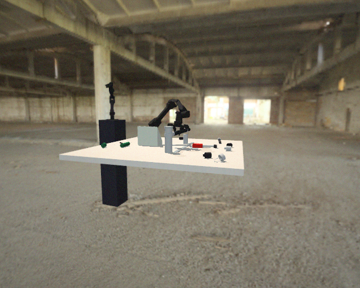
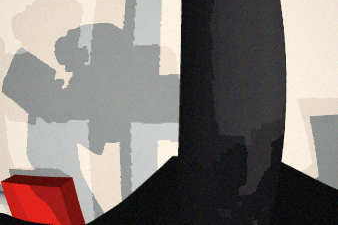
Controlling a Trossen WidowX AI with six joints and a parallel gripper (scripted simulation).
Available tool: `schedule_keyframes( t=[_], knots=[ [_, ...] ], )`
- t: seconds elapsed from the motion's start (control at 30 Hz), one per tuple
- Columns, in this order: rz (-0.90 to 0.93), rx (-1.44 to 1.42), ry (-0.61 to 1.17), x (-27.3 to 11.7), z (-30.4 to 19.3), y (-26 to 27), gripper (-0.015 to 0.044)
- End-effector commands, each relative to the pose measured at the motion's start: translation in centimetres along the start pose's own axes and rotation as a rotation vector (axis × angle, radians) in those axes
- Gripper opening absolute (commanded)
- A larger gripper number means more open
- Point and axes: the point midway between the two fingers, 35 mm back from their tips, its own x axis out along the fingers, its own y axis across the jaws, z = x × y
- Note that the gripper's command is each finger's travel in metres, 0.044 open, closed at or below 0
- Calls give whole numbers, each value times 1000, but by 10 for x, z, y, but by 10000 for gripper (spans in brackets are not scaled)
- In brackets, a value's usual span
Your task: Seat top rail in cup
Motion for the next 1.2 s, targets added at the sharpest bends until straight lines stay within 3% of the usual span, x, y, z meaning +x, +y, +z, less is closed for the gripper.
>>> schedule_keyframes(
  t=[0.0, 1.17],
  knots=[
    [0, 1, -1, 0, 0, 0, 0],
    [1, 1, -1, -5, 12, 1, 0]
  ],
)
